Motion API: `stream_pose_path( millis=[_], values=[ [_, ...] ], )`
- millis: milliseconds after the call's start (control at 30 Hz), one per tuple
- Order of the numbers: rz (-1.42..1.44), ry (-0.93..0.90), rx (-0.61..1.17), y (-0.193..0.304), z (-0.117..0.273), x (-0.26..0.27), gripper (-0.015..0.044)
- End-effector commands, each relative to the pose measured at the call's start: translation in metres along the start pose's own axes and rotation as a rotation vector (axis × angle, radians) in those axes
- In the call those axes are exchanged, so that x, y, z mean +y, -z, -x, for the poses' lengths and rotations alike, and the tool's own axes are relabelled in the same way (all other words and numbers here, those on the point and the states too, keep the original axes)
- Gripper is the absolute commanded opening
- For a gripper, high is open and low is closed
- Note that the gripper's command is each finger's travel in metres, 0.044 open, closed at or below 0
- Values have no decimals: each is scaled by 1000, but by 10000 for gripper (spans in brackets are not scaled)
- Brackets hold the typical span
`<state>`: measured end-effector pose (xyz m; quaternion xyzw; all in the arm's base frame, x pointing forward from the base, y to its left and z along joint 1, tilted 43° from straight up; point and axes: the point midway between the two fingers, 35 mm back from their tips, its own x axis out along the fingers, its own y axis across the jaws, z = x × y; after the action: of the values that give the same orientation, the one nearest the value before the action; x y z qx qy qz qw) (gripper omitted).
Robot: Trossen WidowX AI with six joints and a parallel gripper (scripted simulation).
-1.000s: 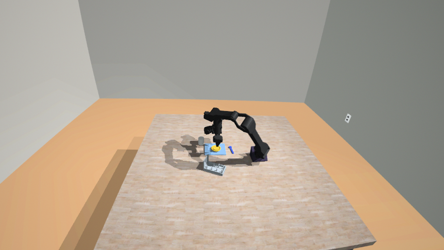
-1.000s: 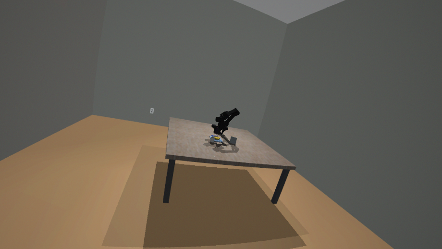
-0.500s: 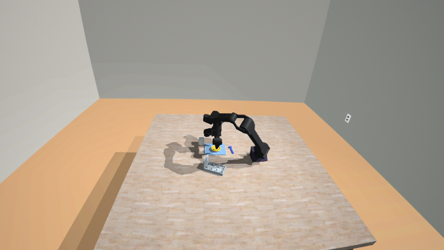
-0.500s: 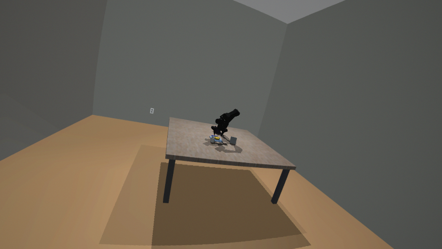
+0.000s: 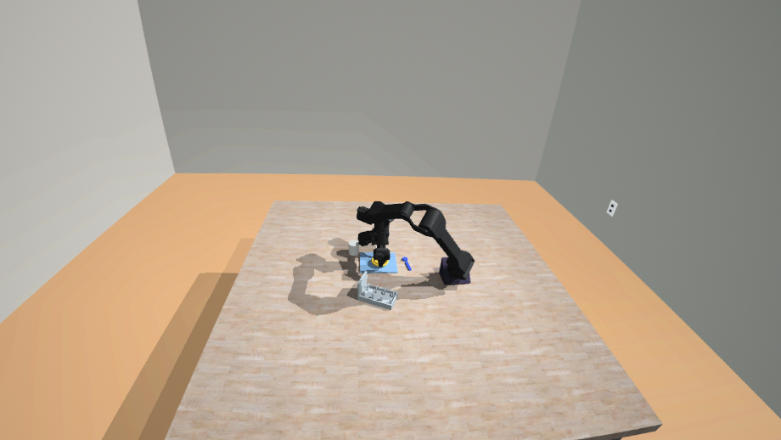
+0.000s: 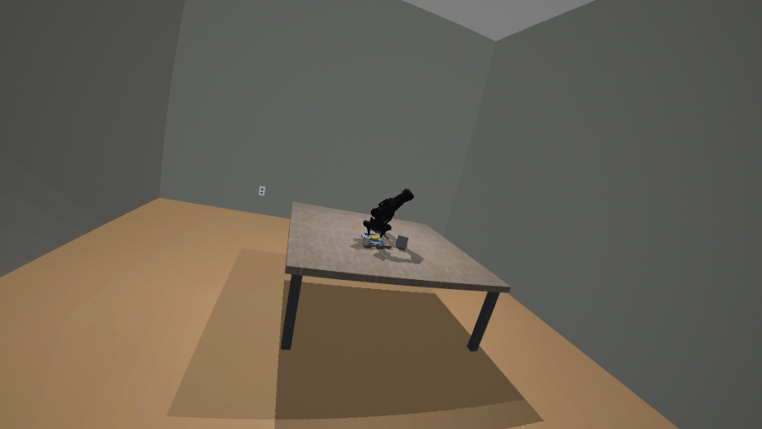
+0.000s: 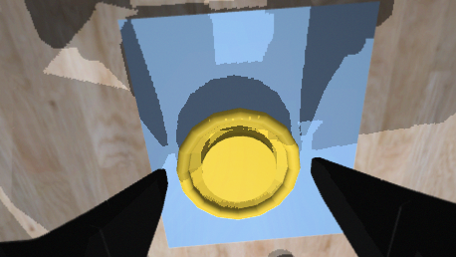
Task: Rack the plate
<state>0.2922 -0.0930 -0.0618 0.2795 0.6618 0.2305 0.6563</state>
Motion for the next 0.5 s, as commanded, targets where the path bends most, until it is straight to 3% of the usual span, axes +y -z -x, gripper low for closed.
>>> stream_pose_path(
  millis=[0, 467],
  values=[
    [-7, -4, -2, 0, -7, 0, 400],
    [-7, -5, -2, 0, -14, 0, 381]
  ],
)
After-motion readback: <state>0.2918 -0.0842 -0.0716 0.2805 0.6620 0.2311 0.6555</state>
